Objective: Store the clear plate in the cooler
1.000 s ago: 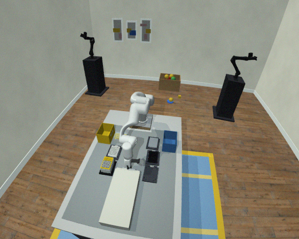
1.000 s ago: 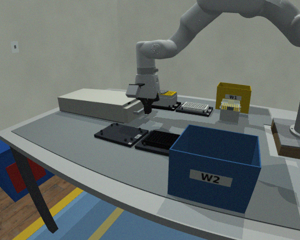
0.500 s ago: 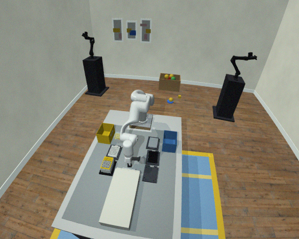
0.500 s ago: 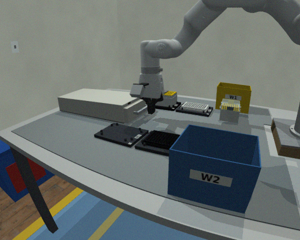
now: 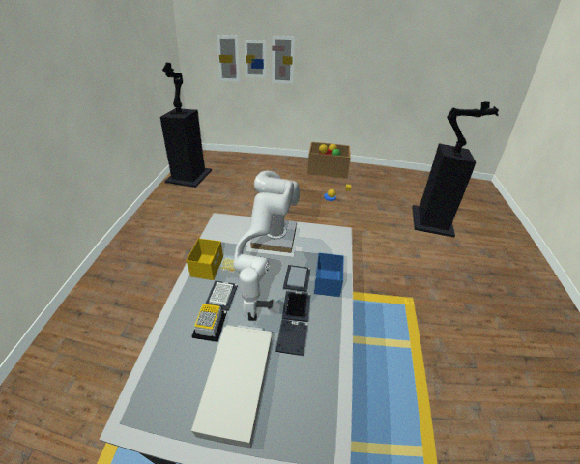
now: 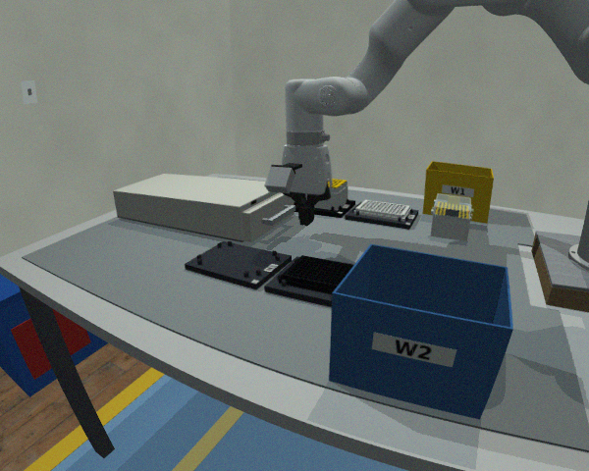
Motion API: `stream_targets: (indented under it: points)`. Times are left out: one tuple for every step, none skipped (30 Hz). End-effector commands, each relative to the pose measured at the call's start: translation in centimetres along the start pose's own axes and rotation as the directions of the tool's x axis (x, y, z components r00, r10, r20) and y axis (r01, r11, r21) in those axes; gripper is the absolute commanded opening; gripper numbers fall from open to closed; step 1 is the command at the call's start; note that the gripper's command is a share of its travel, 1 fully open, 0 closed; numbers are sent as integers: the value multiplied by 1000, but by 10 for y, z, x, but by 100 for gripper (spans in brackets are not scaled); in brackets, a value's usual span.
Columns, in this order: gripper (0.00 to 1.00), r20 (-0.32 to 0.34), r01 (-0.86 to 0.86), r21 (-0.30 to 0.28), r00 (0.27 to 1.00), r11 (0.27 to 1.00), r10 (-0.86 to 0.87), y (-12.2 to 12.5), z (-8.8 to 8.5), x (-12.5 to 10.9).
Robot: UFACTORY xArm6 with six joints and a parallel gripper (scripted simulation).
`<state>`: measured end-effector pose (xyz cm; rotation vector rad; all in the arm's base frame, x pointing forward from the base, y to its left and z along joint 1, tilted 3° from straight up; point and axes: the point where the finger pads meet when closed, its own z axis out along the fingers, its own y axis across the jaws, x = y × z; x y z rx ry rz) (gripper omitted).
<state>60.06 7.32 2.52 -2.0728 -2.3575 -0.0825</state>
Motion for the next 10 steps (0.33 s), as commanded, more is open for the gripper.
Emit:
stream_targets:
  points:
    - [0, 0, 0, -6, 1000, 1000, 0, -5, -2, 0]
    - [0, 0, 0, -6, 1000, 1000, 0, -6, -2, 0]
    - [0, 0, 0, -6, 1000, 1000, 0, -8, -2, 0]
    - [0, 0, 0, -6, 1000, 1000, 0, -10, -2, 0]
    - [0, 0, 0, -6, 1000, 1000, 0, -11, -2, 0]
    - [0, 0, 0, -6, 1000, 1000, 0, -13, -2, 0]
    - [0, 0, 0, -6, 1000, 1000, 0, -14, -2, 0]
    - [0, 0, 0, -6, 1000, 1000, 0, -14, -2, 0]
    - [0, 0, 0, -6, 1000, 1000, 0, -14, -2, 0]
    - [0, 0, 0, -6, 1000, 1000, 0, -14, -2, 0]
